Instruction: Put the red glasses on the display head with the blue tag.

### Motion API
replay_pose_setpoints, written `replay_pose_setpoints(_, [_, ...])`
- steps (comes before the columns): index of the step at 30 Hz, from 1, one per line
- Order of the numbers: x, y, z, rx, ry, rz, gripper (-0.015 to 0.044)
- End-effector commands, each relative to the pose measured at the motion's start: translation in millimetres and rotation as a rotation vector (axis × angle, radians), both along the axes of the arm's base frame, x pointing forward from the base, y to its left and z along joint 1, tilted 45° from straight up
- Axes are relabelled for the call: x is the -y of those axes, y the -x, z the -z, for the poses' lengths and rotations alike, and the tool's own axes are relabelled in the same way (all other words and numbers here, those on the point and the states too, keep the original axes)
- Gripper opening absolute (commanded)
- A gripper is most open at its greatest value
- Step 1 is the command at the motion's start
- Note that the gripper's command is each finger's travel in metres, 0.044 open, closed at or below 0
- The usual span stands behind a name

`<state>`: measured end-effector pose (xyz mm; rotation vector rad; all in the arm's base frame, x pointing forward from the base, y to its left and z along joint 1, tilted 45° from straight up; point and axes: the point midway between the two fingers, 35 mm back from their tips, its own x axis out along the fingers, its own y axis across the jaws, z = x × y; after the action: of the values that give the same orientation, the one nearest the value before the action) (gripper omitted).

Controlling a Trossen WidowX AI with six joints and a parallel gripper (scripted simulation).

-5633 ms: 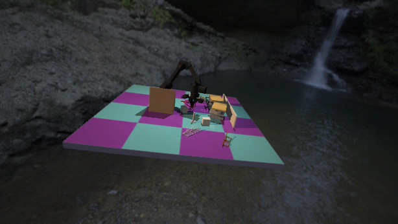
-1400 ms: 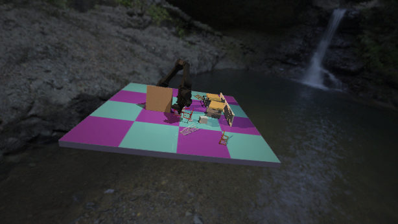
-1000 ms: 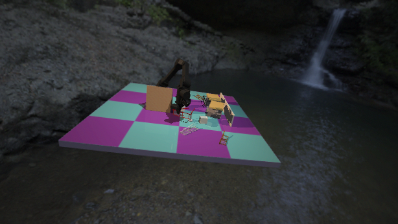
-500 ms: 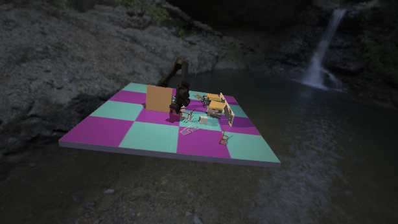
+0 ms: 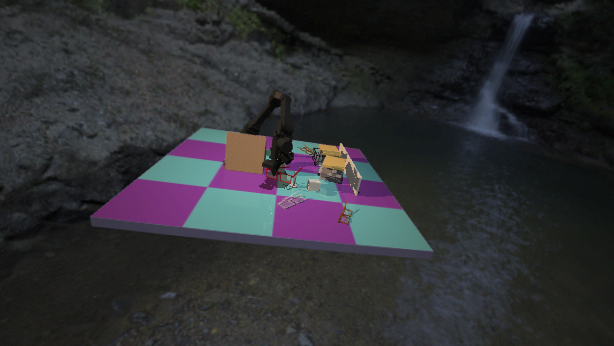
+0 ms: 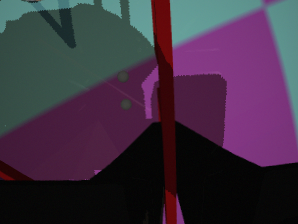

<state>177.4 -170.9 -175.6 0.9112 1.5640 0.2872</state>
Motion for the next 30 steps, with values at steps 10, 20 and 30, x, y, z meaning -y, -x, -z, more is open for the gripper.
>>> replay_pose_setpoints(10, [0,-3,2,-0.004,-0.004,-0.004,0.0])
replay_pose_setpoints(20, [24,-7,-19,-0.004,-0.003,-0.004,0.0])
replay_pose_setpoints(30, [44,-9,-40,0.013,-0.001,-0.023,0.0])
